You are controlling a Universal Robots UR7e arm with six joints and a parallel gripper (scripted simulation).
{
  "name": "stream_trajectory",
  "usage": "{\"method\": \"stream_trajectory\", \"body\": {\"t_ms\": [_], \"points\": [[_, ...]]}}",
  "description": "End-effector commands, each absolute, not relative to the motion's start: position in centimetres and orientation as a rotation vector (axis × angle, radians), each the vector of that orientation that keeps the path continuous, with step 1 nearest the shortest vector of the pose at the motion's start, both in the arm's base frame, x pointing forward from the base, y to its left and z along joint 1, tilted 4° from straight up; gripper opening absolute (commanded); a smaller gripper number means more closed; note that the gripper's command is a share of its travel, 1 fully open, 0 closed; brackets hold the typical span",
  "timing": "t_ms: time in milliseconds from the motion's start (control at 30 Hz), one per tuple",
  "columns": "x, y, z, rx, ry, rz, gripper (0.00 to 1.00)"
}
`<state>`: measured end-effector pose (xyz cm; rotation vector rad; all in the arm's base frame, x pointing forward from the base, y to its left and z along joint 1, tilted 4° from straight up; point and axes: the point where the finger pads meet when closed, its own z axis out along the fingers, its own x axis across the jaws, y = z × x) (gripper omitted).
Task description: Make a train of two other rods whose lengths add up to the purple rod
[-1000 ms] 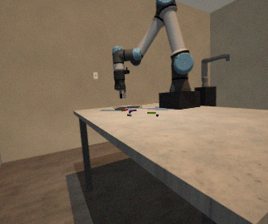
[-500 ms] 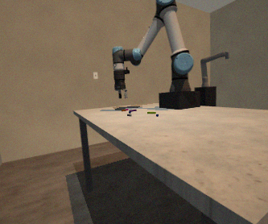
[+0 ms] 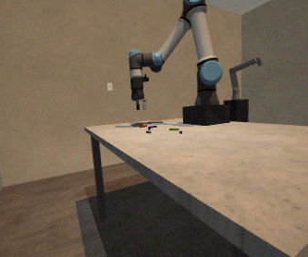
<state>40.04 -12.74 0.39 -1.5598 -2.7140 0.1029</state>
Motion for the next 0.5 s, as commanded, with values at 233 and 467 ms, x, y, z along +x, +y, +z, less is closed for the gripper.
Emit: {"method": "stream_trajectory", "body": {"t_ms": [233, 467], "points": [[40.3, -12.5, 5.6, -1.561, -2.716, 0.103, 1.0], [40.4, -12.4, 7.5, -1.561, -2.716, 0.103, 1.0]]}}
